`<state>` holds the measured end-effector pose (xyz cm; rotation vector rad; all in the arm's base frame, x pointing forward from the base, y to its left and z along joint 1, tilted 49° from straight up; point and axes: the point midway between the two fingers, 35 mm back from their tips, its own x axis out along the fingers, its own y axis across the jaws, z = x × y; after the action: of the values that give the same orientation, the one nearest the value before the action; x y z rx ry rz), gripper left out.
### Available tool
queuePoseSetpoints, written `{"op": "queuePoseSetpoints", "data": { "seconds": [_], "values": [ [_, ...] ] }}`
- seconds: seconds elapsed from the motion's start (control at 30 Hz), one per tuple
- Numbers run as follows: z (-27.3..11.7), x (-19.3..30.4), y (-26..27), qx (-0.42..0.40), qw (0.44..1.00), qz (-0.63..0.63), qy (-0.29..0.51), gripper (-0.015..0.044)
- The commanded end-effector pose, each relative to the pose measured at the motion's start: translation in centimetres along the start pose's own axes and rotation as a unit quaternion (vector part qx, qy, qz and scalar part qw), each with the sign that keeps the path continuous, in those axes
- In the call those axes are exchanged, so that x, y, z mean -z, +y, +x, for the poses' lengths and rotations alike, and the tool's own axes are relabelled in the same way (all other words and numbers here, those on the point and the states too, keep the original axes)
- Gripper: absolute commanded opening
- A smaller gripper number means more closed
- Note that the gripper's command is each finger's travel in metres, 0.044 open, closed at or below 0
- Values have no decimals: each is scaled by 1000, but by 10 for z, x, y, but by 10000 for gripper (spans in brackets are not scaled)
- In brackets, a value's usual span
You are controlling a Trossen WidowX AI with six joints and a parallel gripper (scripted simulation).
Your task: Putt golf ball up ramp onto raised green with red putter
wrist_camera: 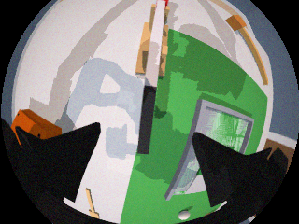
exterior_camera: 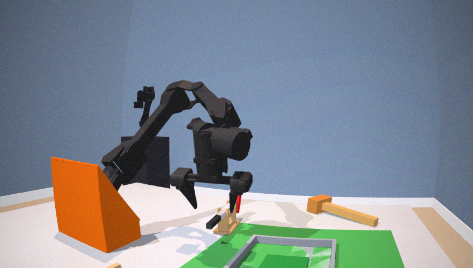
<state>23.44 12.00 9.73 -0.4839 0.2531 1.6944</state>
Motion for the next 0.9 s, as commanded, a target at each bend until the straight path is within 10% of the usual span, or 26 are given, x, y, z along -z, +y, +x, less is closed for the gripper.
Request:
{"op": "queuePoseSetpoints", "data": {
  "seconds": [0.0, 0.87],
  "values": [
    [12, 0, 2, -1, 1000, -1, -2, 440],
    [55, 10, 1, -1, 1000, -1, -3, 440]
  ]
}}
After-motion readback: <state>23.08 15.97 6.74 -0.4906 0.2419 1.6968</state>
